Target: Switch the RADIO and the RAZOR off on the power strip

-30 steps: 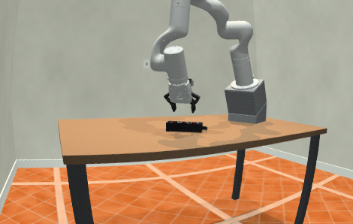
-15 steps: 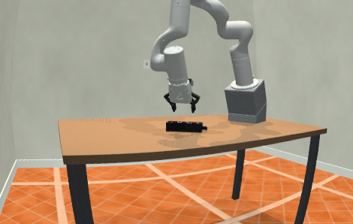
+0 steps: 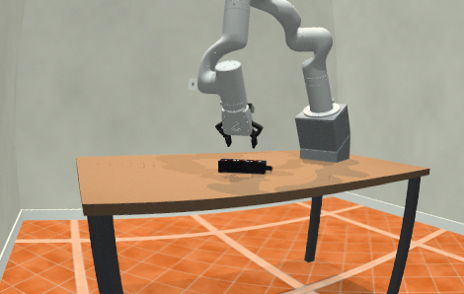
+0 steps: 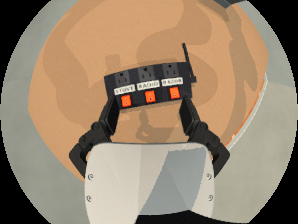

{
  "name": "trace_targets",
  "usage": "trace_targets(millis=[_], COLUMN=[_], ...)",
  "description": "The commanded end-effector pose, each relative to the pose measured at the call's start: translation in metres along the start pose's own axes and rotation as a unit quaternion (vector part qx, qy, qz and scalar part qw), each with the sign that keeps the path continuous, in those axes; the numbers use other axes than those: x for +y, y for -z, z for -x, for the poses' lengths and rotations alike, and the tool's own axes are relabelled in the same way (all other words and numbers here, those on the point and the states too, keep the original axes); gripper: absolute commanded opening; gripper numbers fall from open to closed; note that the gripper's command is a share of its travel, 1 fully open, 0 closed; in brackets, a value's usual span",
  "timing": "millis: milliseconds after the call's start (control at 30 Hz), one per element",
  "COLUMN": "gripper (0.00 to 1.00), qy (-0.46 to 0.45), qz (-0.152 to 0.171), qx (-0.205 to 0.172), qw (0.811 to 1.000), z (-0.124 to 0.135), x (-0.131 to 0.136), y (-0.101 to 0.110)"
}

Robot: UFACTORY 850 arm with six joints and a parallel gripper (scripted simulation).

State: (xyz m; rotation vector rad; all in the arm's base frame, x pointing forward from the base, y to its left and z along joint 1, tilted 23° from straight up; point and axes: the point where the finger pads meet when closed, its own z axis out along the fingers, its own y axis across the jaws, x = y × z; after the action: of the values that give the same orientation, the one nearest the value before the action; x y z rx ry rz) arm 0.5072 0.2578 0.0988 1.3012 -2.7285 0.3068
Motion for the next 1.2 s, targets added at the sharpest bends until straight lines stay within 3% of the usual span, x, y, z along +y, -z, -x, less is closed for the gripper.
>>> trace_targets(millis=[0, 233, 367, 400, 433, 600, 633, 700, 733, 800, 833, 900, 933, 1000, 1033, 1167], gripper=[1.00, 1.00, 1.00, 1.00, 1.00, 1.00, 1.00, 1.00, 1.00, 1.00, 1.00, 1.00, 1.00, 1.00, 1.00, 1.00], qy=[0.000, 0.005, 0.090, 0.090, 0.127, 0.168, 0.210, 0.210, 0.250, 0.250, 0.285, 0.285, 0.316, 0.316, 0.339, 0.368], qz=[0.000, -0.001, -0.022, -0.022, -0.032, -0.043, -0.055, -0.055, -0.067, -0.067, -0.078, -0.078, -0.088, -0.088, -0.096, -0.106], qx=[-0.001, -0.004, -0.066, -0.066, -0.092, -0.119, -0.148, -0.148, -0.175, -0.175, -0.199, -0.199, -0.220, -0.220, -0.237, -0.258], qw=[1.000, 1.000, 0.994, 0.994, 0.987, 0.978, 0.965, 0.965, 0.950, 0.950, 0.934, 0.934, 0.919, 0.919, 0.906, 0.887], z=[0.000, -0.001, -0.018, -0.018, -0.026, -0.035, -0.045, -0.045, -0.055, -0.055, -0.064, -0.064, -0.073, -0.073, -0.079, -0.089], x=[0.000, -0.001, -0.016, -0.016, -0.020, -0.022, -0.021, -0.021, -0.019, -0.019, -0.015, -0.015, -0.010, -0.010, -0.005, 0.003], y=[0.001, 0.001, 0.006, 0.006, 0.008, 0.011, 0.015, 0.015, 0.019, 0.019, 0.023, 0.023, 0.026, 0.026, 0.029, 0.033])
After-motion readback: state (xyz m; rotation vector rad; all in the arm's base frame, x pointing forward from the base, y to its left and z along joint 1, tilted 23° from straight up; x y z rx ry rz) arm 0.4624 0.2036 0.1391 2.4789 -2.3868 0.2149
